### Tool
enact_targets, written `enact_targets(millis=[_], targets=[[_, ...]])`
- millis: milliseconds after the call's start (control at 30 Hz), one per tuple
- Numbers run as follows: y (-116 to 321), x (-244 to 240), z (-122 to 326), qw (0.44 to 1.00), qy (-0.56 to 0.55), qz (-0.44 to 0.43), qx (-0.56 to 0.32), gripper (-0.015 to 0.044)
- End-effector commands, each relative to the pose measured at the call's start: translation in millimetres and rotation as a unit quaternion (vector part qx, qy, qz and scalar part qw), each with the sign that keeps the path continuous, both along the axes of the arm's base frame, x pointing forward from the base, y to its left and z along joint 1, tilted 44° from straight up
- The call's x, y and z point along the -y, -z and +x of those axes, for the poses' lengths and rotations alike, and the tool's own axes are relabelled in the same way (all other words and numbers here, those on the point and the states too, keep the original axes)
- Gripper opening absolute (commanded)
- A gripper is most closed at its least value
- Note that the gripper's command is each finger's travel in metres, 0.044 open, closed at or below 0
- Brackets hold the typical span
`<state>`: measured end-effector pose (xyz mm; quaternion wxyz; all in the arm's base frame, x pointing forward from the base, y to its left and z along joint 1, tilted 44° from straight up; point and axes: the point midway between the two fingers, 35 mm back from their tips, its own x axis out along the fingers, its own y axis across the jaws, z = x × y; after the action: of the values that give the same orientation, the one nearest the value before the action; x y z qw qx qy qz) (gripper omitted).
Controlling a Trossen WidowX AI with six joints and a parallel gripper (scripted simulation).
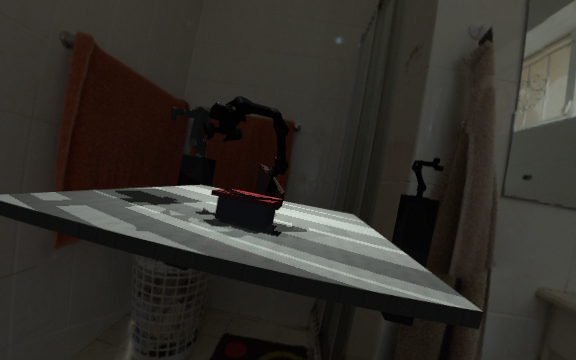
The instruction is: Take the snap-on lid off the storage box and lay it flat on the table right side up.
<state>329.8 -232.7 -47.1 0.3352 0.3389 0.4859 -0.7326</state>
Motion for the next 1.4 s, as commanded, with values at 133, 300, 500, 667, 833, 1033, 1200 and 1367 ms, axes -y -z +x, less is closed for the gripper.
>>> enact_targets(millis=[133, 300, 500, 667, 833, 1033, 1200, 1367], targets=[[3, -18, 17, 0.996, 0.009, 0.011, 0.084, 0.0269], [3, -50, 35, 0.979, 0.046, 0.021, 0.199, 0.0235], [-2, -82, 47, 0.95, 0.074, 0.044, 0.299, 0.0235], [-11, -113, 53, 0.915, 0.092, 0.078, 0.384, 0.0235], [-24, -146, 51, 0.873, 0.104, 0.122, 0.461, 0.0235], [-42, -183, 40, 0.821, 0.108, 0.18, 0.531, 0.0235], [-62, -221, 18, 0.764, 0.102, 0.245, 0.588, 0.0235], [-76, -248, -5, 0.72, 0.091, 0.298, 0.62, 0.0235]])
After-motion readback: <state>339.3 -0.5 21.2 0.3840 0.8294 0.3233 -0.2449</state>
